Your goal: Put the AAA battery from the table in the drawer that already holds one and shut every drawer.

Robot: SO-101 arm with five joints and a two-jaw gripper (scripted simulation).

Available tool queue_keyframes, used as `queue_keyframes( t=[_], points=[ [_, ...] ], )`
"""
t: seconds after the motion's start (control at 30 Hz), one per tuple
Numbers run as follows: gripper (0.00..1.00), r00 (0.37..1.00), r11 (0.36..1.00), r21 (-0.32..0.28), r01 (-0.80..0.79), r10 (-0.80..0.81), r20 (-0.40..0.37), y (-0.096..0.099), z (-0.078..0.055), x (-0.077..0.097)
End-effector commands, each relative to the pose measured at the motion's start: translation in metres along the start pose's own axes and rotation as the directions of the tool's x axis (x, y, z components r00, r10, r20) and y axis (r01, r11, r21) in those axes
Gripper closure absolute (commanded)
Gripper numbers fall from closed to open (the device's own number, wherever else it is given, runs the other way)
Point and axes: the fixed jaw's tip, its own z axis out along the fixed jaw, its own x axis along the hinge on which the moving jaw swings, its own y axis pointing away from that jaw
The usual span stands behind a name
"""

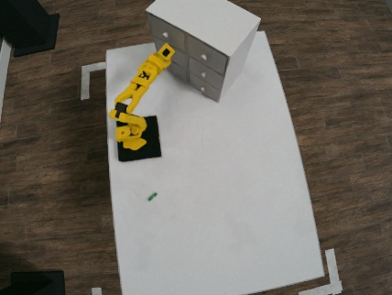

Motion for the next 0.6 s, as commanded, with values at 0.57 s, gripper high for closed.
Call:
queue_keyframes(
  t=[0.57],
  points=[
    [0.79, 1.0, 1.0, 0.01, -0.011, 0.011, 0.006, -0.0042, 0.0085, -0.001]
  ],
)
